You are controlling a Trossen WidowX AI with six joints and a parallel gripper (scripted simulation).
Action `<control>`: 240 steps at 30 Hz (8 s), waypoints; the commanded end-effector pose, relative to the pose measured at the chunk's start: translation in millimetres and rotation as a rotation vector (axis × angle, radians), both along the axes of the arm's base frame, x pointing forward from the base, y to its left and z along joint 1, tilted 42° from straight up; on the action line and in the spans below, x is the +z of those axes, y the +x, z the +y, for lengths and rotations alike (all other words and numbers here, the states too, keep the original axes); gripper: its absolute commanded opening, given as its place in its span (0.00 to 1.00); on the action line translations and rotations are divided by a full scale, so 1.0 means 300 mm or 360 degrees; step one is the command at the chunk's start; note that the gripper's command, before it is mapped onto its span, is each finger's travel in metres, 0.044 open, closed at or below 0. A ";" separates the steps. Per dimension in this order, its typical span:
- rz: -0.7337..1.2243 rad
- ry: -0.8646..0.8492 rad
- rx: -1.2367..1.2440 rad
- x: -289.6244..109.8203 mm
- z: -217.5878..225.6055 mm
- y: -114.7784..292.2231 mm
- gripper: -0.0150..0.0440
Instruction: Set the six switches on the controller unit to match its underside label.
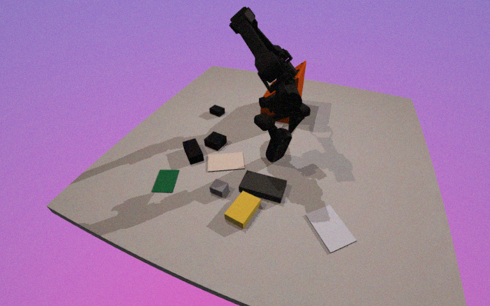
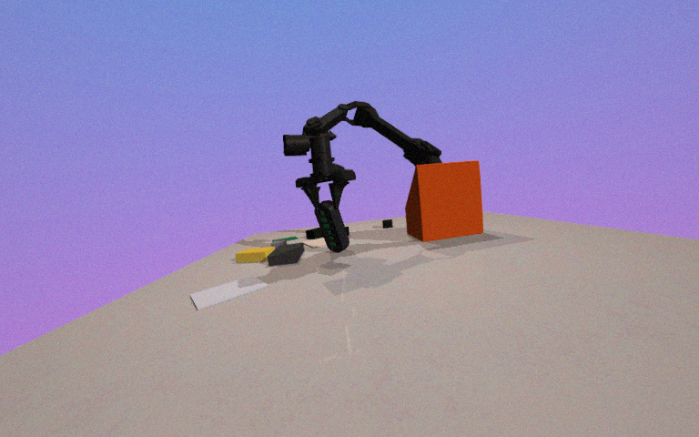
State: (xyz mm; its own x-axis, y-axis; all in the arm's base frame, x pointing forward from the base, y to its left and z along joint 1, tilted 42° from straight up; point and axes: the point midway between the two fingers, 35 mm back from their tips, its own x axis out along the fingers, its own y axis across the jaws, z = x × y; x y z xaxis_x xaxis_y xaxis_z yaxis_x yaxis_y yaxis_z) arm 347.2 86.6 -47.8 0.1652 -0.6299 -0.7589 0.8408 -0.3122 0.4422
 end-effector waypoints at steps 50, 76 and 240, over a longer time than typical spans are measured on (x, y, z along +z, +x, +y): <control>0.0014 -0.0028 -0.0005 0.047 -0.060 -0.047 0.83; 0.0015 -0.0030 -0.0005 0.078 -0.114 -0.083 0.83; 0.0019 -0.0040 -0.0005 0.120 -0.502 -0.246 0.83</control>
